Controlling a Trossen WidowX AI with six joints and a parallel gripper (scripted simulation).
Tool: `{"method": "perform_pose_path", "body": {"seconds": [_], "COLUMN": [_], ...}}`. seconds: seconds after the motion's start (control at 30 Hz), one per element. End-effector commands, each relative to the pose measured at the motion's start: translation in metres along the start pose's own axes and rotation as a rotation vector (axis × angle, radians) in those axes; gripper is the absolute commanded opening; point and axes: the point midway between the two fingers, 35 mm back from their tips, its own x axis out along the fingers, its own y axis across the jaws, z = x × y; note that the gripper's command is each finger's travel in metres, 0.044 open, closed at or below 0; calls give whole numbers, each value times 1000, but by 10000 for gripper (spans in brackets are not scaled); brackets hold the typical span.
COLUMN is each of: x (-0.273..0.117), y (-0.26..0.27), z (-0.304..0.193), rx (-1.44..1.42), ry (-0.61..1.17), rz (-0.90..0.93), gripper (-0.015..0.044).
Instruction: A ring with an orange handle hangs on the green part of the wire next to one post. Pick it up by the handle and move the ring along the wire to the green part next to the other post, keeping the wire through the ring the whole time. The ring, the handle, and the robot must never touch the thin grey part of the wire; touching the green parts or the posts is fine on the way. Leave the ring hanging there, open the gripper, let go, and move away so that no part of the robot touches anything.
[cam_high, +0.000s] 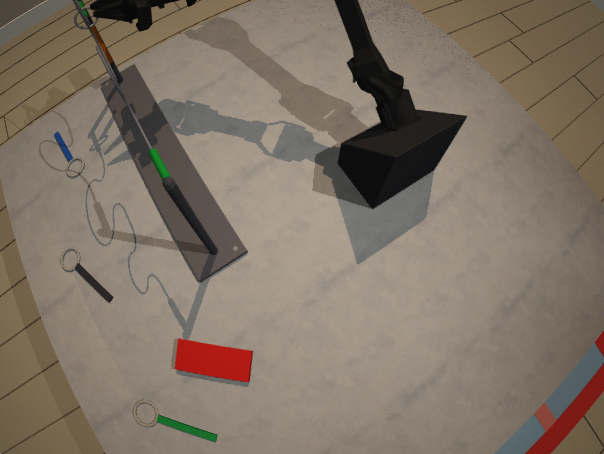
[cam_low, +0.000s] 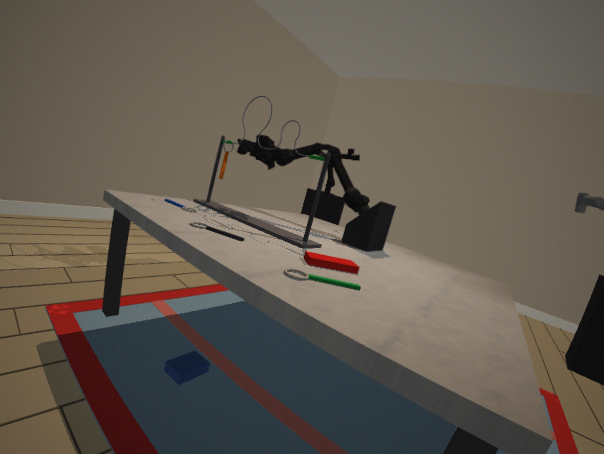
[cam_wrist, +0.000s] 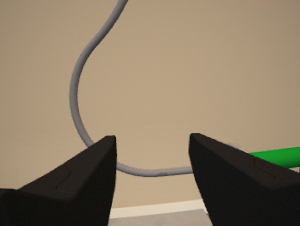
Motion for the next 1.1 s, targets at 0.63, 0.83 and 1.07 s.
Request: {"method": "perform_pose_path", "body": {"seconds": [0.63, 0.83, 1.07], "x": [-113, -64, -59], "y": [-60, -58, -55], "z": [-176, -145, -142], "rx": [-52, -51, -50], "ry": [229, 226, 225], "rz": [40, 36, 36], "gripper": [160, 160, 160]}}
